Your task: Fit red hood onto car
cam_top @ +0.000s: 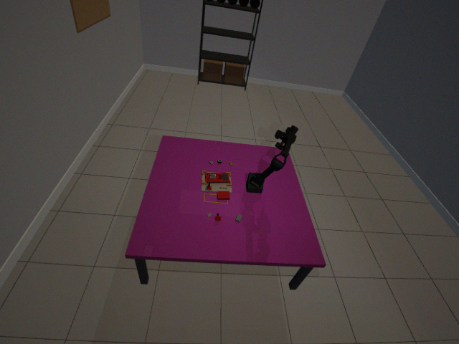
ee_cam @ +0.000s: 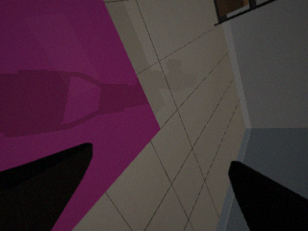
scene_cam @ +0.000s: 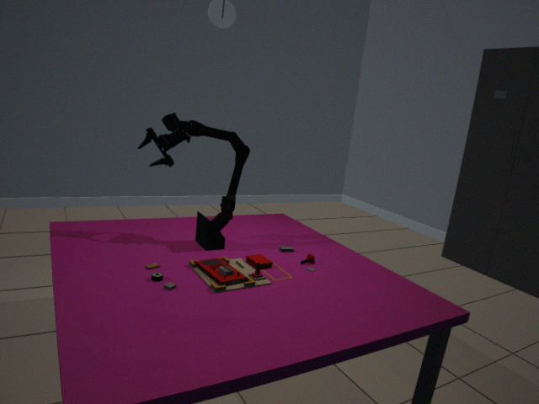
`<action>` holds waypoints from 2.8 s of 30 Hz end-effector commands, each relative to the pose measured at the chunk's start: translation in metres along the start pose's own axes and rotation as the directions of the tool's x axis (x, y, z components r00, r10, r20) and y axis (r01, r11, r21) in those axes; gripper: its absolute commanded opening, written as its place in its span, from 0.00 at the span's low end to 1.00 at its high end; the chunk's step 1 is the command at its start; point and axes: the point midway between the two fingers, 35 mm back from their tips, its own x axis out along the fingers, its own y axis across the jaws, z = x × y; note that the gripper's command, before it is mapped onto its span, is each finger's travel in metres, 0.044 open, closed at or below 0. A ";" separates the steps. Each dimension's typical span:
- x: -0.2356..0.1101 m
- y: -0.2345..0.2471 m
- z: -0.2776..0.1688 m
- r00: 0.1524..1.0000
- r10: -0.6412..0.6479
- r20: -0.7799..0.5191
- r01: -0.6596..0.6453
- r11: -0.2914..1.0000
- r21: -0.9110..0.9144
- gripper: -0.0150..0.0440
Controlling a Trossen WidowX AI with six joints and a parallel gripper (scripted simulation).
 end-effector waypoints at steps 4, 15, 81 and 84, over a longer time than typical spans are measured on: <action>-0.010 0.023 0.074 0.994 0.045 0.097 -0.041 0.998 -0.044 1.00; -0.032 0.083 0.176 0.965 0.156 0.211 -0.128 0.982 -0.142 1.00; -0.195 0.577 0.181 0.555 0.763 -0.332 -0.805 0.393 -0.444 1.00; -0.194 0.578 0.181 0.555 0.763 -0.331 -0.805 0.393 -0.444 1.00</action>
